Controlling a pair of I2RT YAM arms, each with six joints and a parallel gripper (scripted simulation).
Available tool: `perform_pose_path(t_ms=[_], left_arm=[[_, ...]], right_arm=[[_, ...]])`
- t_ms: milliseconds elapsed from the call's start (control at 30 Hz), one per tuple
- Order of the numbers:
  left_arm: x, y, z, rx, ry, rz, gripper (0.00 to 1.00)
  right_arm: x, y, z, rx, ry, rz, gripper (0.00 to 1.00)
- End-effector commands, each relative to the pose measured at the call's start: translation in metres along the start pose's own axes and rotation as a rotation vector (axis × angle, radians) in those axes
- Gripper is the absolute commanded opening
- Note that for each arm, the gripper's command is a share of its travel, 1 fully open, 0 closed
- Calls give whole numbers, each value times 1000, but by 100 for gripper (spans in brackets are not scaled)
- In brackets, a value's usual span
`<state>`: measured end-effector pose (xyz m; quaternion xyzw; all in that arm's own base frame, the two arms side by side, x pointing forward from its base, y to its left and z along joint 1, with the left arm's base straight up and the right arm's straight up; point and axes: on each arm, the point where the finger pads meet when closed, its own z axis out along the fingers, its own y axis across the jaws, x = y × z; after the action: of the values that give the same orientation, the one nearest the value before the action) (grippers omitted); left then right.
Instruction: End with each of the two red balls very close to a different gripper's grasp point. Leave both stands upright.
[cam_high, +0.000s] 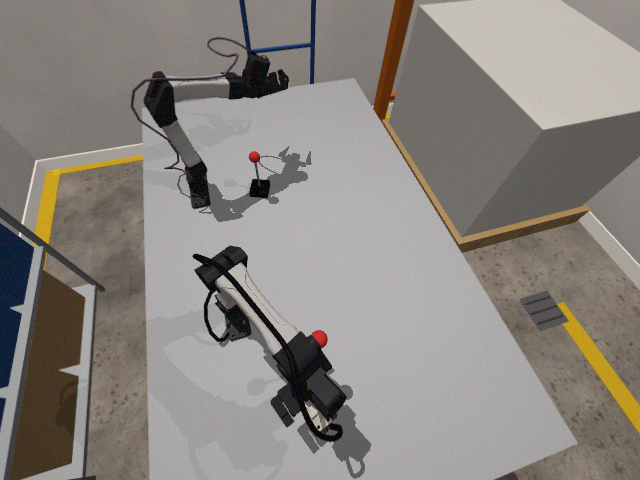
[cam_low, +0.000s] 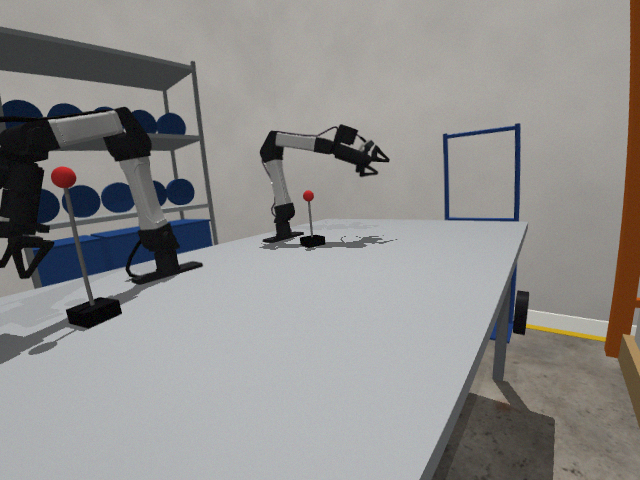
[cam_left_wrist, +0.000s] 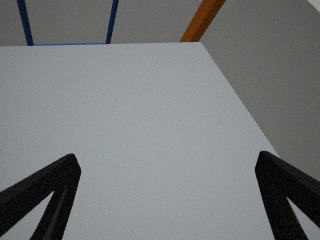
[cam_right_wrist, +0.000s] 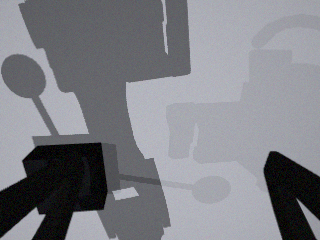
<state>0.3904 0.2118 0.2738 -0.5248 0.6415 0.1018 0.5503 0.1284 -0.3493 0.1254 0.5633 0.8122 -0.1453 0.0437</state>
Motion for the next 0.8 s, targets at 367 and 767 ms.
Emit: perform_pose_path(t_ms=[367,767], left_arm=[[-6,-3,-3,11,-14,-9,100],[9,-1,-13,43,54,71,100]], right_arm=[[-3,-1,-4,1,-17,4,100],[-29,-9,-31,-1,-155,85,100]])
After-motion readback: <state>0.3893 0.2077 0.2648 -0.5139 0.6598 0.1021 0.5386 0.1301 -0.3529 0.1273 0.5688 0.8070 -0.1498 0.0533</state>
